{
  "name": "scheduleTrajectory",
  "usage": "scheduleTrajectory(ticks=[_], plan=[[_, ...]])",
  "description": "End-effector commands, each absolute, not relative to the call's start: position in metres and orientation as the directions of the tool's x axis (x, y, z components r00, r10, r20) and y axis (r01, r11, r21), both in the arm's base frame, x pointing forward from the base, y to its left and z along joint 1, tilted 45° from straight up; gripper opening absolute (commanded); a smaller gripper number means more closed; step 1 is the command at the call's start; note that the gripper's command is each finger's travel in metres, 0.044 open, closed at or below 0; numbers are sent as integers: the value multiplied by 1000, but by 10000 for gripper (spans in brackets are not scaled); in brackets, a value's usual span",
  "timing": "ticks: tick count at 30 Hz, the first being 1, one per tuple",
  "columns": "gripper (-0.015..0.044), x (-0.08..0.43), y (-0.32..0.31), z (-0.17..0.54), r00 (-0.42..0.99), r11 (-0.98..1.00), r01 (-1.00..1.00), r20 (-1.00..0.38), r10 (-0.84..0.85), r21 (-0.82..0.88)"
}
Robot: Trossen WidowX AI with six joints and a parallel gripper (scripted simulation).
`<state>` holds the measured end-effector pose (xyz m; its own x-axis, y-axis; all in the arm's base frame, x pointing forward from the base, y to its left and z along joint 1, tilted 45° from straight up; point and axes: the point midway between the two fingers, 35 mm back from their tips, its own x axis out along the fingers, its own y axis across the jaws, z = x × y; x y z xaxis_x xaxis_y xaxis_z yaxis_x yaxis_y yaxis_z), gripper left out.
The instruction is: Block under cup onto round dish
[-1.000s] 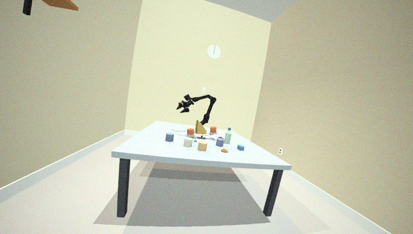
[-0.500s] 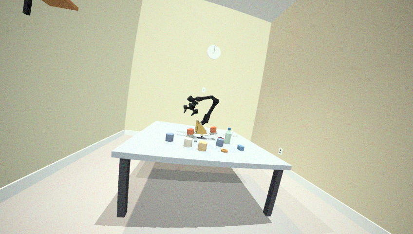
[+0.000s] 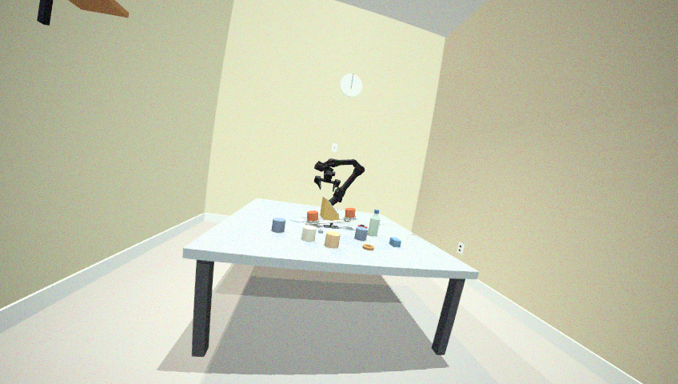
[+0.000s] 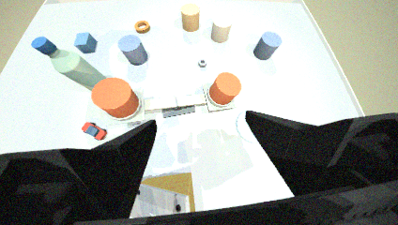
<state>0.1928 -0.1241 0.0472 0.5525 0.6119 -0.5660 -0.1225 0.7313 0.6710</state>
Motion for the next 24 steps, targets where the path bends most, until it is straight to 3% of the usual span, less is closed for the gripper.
scheduleTrajectory(ticks=[1, 8, 24], plan=[[440, 197, -104, 71, 582, 693, -209, -482, 655, 690], [440, 199, -101, 74, 579, 679, -208, -470, 666, 704], [440, 237, -115, 40, 369, 512, 220, -556, 744, 831]])
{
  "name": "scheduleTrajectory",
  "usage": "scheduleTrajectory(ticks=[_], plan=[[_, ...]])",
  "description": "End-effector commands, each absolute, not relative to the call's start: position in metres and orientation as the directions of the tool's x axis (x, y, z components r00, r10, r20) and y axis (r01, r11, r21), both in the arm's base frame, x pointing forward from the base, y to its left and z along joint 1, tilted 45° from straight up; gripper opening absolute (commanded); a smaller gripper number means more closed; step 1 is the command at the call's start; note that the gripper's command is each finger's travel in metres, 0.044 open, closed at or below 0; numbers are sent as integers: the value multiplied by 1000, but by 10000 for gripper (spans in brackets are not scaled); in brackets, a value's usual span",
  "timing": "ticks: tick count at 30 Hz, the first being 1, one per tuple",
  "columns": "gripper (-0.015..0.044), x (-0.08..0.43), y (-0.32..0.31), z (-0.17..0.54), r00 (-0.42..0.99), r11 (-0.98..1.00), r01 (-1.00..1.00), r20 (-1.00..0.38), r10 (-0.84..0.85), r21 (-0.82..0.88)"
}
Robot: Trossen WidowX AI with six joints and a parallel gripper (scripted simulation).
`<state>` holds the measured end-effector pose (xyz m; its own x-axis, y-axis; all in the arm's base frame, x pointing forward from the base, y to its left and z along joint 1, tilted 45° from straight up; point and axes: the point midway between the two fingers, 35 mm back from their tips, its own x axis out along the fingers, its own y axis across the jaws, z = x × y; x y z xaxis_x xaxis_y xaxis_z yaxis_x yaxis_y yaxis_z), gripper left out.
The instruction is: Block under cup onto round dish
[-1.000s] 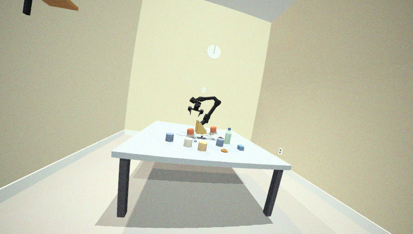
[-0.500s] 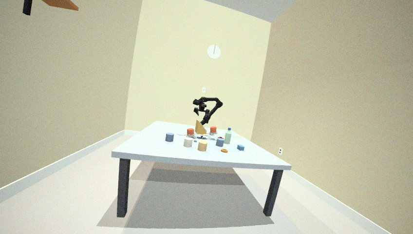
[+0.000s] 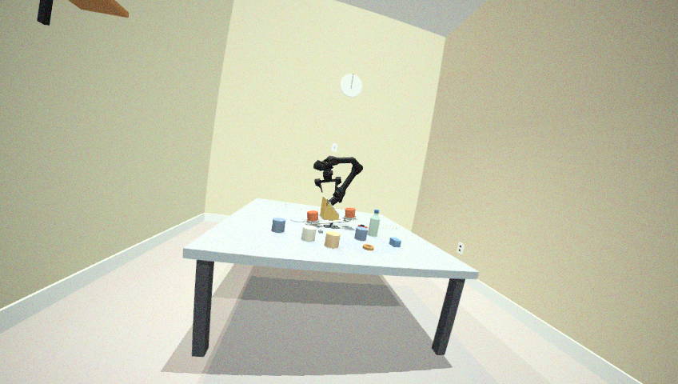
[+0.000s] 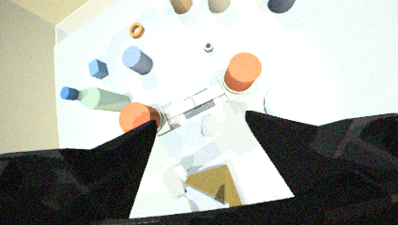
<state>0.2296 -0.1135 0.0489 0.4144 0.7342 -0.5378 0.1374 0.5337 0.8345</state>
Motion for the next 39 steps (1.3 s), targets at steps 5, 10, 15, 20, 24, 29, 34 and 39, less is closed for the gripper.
scheduleTrajectory(ticks=[5, 10, 15, 20, 24, 29, 34, 39], plan=[[440, 251, -117, 27, 301, 471, 368, -582, 756, 802], [440, 265, -117, 13, 233, 435, 510, -606, 760, 742], [440, 278, -116, -3, 164, 405, 639, -630, 759, 654], [440, 292, -113, -20, 94, 377, 752, -653, 751, 541], [440, 302, -108, -35, 33, 364, 821, -673, 739, 440], [440, 314, -101, -55, -39, 346, 887, -696, 717, 307], [440, 325, -96, -72, -93, 299, 939, -713, 695, 169], [440, 333, -92, -83, -123, 254, 964, -722, 681, 75]])
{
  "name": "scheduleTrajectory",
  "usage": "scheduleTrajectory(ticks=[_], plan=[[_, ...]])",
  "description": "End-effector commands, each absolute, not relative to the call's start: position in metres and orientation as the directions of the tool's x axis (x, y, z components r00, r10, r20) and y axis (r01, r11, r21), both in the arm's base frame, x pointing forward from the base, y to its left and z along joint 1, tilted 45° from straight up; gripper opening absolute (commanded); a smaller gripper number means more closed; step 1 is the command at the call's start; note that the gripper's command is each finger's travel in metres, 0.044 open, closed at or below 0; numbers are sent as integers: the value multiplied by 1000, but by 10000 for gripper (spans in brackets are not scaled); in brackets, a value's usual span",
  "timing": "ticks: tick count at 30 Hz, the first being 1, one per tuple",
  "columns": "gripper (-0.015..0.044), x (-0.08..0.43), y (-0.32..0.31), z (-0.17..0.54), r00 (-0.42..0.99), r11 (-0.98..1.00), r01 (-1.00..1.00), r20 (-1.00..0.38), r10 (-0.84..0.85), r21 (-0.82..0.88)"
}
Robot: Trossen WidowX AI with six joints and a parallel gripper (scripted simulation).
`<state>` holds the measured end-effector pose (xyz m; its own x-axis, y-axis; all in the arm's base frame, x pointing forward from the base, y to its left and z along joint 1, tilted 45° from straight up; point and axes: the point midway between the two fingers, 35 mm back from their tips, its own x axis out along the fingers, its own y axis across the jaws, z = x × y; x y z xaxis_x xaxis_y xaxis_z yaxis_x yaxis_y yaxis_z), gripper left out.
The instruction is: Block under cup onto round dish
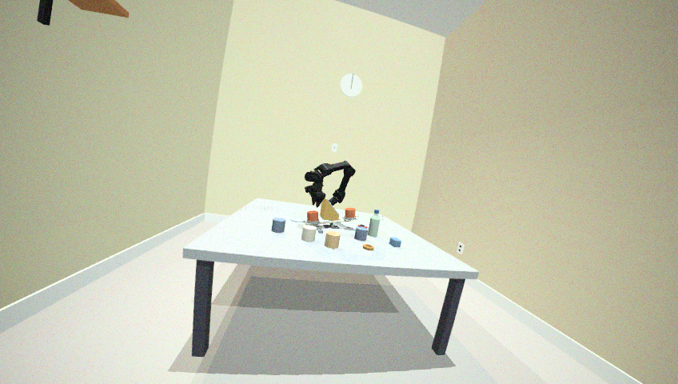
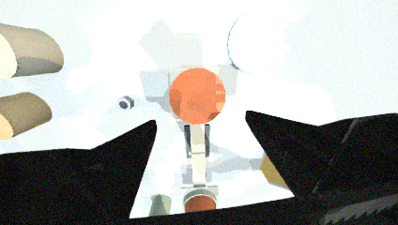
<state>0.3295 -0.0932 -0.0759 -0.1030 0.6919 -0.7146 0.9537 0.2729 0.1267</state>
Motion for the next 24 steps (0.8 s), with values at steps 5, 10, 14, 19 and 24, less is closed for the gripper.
scheduleTrajectory(ticks=[5, 10, 14, 19, 24], plan=[[440, 333, -91, -84, -123, 254, 964, -722, 681, 75], [440, 331, -82, -94, -123, 254, 964, -722, 681, 75], [440, 331, -80, -96, -123, 254, 964, -722, 681, 75], [440, 330, -74, -102, -123, 254, 964, -722, 681, 75], [440, 330, -69, -108, -123, 254, 964, -722, 681, 75]])
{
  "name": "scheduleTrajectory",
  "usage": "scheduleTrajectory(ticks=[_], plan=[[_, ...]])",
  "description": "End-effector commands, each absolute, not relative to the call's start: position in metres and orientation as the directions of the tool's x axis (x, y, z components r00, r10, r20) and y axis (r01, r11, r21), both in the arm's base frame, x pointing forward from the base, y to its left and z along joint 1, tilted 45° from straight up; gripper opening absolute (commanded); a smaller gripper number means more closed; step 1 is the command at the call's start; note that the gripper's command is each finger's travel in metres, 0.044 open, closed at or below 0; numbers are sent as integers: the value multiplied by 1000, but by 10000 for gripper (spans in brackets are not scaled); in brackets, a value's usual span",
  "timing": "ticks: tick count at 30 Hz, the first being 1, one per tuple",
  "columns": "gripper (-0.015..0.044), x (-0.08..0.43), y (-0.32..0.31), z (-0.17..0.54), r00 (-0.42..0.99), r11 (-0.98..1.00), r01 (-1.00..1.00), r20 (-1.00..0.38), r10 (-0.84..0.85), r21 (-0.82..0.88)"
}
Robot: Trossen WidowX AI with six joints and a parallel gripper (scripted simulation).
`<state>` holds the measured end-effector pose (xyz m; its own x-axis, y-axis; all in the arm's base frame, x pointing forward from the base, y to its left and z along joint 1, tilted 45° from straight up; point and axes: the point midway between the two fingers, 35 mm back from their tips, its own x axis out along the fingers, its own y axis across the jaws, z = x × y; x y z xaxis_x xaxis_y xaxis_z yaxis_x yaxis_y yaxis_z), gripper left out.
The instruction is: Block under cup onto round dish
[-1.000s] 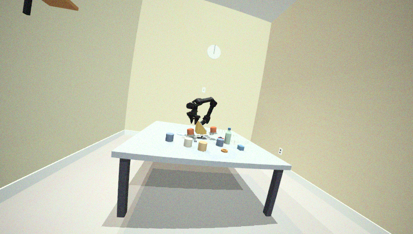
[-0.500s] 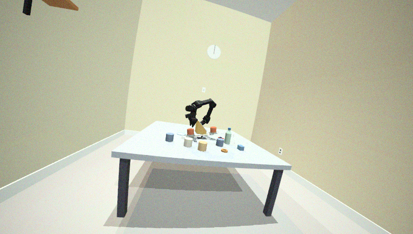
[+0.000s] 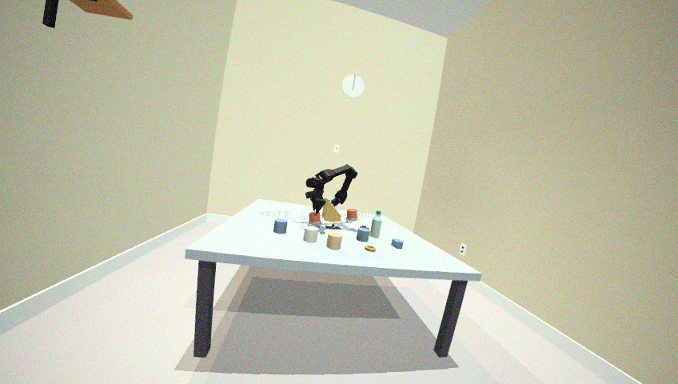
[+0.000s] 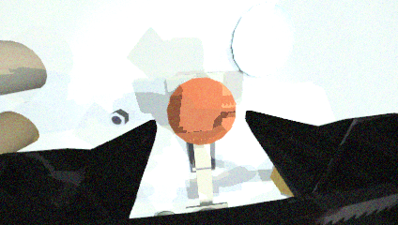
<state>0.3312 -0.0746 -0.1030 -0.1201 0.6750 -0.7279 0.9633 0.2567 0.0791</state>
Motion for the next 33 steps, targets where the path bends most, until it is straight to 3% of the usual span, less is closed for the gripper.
scheduleTrajectory(ticks=[1, 28, 31, 33], plan=[[440, 329, -68, -109, -123, 254, 964, -722, 681, 75], [440, 323, -39, -138, -123, 254, 964, -720, 683, 76], [361, 323, -39, -138, -123, 254, 964, -720, 683, 76], [348, 323, -39, -138, -123, 254, 964, -720, 683, 76]])
